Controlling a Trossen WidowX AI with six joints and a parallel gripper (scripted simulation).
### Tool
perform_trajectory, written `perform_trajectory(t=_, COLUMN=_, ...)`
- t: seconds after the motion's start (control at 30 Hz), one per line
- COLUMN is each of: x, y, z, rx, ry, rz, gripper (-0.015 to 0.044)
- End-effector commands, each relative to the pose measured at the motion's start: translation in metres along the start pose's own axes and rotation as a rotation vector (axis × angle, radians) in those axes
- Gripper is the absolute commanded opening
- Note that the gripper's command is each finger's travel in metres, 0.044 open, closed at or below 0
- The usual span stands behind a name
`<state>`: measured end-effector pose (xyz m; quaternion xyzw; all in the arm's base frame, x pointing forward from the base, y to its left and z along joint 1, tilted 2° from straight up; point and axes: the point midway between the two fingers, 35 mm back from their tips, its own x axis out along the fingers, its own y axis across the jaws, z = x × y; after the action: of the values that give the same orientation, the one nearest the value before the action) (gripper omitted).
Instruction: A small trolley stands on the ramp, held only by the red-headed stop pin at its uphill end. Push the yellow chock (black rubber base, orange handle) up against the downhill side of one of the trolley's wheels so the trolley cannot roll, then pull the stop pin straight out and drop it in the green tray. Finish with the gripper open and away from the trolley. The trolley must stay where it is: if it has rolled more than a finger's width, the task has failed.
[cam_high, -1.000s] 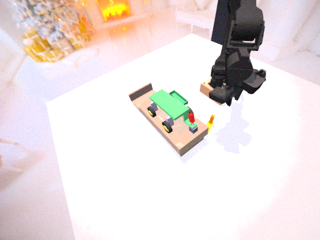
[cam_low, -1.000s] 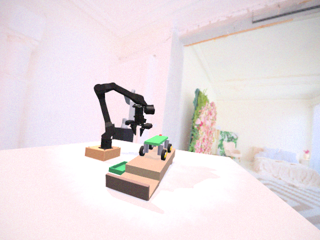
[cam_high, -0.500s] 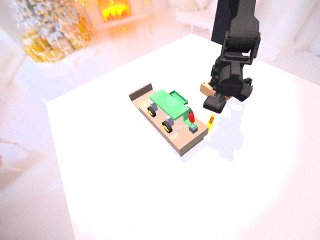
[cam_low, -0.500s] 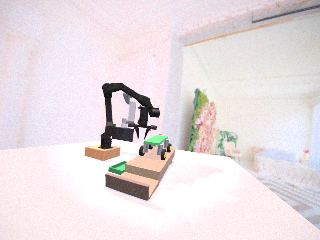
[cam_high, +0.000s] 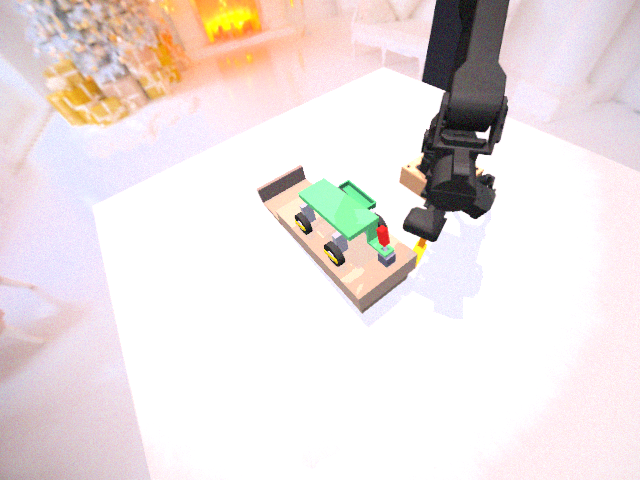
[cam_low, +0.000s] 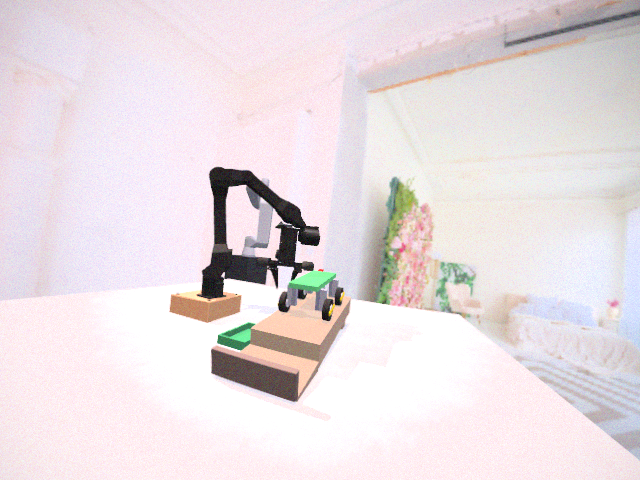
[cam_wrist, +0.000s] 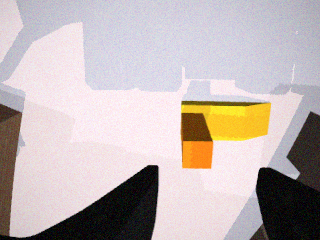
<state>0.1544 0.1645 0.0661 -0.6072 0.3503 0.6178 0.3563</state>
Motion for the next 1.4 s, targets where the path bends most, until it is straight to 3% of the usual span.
perform_trajectory(t=0.0, x=0.009, y=0.002, z=-0.002, rx=-0.003, ry=0.008, rz=0.008, gripper=0.0190)
perform_trajectory(t=1.37, x=0.054, y=0.002, z=-0.002, rx=-0.003, ry=0.008, rz=0.009, gripper=0.0190)
